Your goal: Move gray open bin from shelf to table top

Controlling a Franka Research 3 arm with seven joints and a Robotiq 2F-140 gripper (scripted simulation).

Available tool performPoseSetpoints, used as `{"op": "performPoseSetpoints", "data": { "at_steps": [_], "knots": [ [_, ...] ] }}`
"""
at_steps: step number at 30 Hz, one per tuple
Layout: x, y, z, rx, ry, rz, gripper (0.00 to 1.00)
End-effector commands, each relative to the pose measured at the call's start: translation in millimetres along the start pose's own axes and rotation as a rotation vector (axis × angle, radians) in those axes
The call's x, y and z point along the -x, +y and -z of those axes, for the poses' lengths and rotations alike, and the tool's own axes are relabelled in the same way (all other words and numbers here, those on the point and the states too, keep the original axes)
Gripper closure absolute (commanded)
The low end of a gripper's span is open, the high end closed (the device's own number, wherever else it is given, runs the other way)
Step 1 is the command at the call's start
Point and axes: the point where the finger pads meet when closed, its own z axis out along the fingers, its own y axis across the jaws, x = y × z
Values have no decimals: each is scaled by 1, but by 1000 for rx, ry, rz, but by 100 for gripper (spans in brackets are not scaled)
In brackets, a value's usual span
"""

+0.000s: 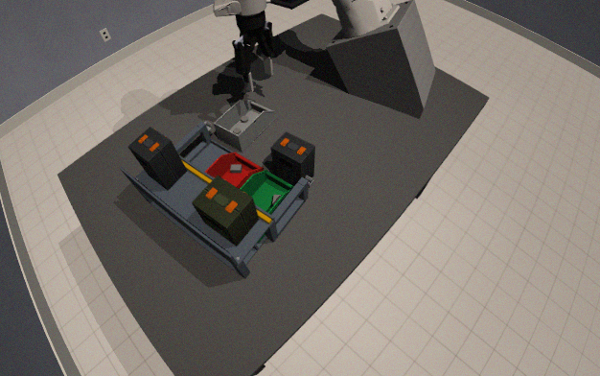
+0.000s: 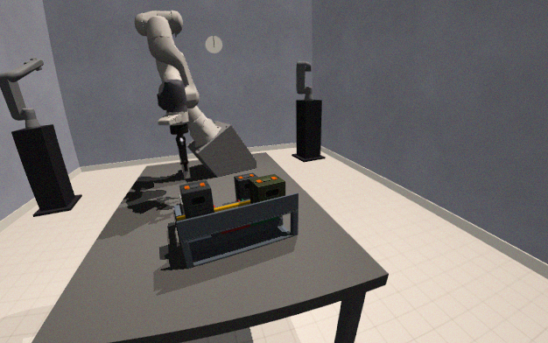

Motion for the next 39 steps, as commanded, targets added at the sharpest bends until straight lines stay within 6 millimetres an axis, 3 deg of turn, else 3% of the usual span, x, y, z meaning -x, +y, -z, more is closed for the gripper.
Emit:
{"op": "performPoseSetpoints", "data": {
  "at_steps": [1, 39],
  "knots": [
    [1, -2, -3, -5, 1, 6, 43],
    [2, -8, -9, -5, 1, 6, 43]
  ]
}}
